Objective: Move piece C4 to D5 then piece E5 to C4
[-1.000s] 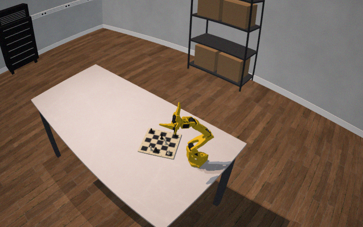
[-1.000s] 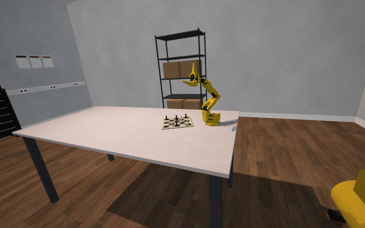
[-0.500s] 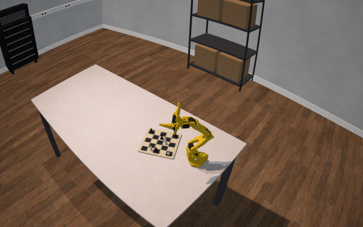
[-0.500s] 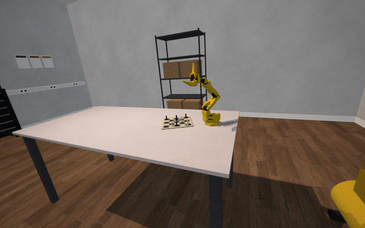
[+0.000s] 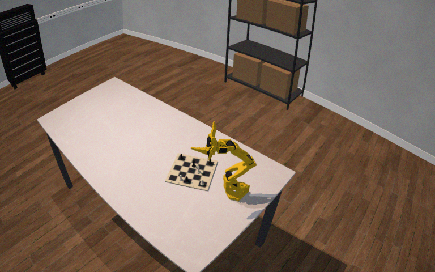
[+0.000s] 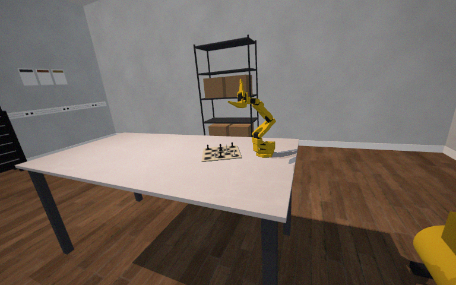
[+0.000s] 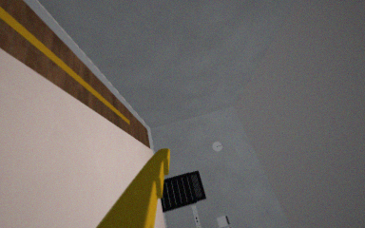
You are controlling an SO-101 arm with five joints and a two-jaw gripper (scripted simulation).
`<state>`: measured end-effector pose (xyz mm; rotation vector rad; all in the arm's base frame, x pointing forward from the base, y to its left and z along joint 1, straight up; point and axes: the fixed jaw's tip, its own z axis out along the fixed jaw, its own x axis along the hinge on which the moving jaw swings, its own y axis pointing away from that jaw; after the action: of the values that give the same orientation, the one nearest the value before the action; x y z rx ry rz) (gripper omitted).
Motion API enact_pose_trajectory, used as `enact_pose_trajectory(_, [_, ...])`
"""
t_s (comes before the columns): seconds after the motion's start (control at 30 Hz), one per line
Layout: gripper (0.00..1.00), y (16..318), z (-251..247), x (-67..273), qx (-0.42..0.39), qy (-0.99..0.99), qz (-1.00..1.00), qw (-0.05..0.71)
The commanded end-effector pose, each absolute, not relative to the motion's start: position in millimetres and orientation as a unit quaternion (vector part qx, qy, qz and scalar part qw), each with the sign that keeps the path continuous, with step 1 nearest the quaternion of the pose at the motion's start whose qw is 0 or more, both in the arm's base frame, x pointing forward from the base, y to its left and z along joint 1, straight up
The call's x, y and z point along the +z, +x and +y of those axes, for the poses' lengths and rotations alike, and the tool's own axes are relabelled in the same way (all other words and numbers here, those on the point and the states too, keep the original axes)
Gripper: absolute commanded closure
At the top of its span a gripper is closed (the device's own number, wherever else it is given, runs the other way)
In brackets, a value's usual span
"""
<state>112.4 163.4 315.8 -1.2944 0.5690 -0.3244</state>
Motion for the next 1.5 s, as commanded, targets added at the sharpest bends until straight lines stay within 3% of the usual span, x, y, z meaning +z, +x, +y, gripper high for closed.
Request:
enact_pose_trajectory(0.0, [0.05, 118.9, 154.6, 305.3, -0.138, -0.589, 0.306, 0.735])
enact_pose_trajectory(0.6, [0.26, 148.2, 94.1, 243.4, -0.088, -0.471, 0.593, 0.647])
enact_pose_trajectory(0.7, [0.26, 148.2, 94.1, 243.4, -0.088, -0.471, 0.593, 0.647])
enact_pose_trajectory(1.47, [0.55, 141.9, 11.2, 157.9, -0.032, -0.077, 0.862, 0.501])
